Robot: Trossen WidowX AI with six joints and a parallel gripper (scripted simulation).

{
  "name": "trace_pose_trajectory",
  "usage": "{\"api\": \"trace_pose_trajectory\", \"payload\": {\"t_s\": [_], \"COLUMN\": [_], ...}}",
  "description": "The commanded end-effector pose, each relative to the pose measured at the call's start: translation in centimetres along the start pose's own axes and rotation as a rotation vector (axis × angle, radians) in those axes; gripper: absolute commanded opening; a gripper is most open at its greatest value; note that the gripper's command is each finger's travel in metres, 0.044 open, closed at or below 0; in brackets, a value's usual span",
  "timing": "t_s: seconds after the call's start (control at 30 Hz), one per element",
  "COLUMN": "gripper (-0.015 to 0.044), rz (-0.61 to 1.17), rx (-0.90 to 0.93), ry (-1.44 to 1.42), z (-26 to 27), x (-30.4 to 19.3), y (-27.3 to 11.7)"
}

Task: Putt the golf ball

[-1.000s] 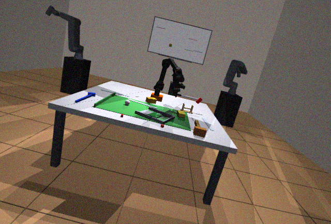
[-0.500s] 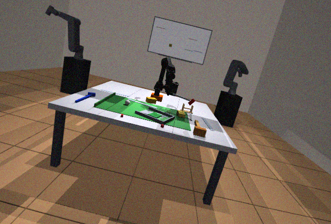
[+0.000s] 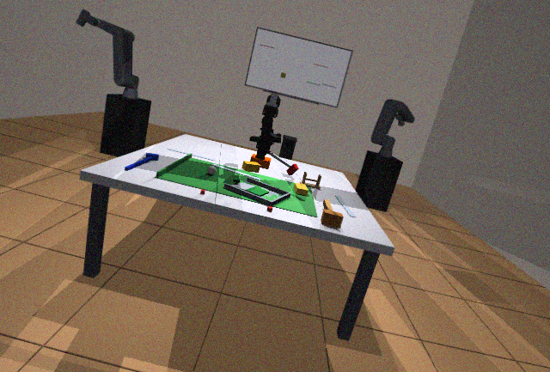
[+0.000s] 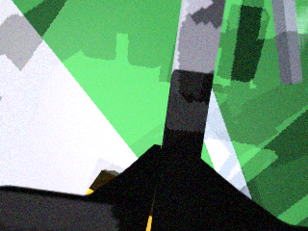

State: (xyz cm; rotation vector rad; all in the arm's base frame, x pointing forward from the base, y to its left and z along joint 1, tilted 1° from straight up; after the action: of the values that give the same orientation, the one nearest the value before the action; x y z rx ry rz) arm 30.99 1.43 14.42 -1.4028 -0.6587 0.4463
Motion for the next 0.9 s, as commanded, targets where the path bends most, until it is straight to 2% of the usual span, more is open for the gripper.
{"api": "trace_pose_trajectory", "payload": {"t_s": [0.0,0.87], "gripper": [0.0,0.0], "rz": [0.013,0.085], "rx": [-0.026,-0.123], "ry": [0.118,0.974], "z": [-2.1,-10.6], "x": [-1.6,-13.6], "y": [-0.5,-3.3]}}
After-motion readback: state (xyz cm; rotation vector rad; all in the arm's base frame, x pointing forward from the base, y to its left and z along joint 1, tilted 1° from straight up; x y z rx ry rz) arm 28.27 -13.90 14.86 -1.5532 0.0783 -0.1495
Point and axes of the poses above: the point midway between the two fingers, 35 mm back from their tips, its own y axis out along the fingers, its own z axis across the jaws, x = y × z, the point moved 2 cm from there along -y, back along the fingers, and after that the axes turned 2 degrees about y, right-handed, at the moved point
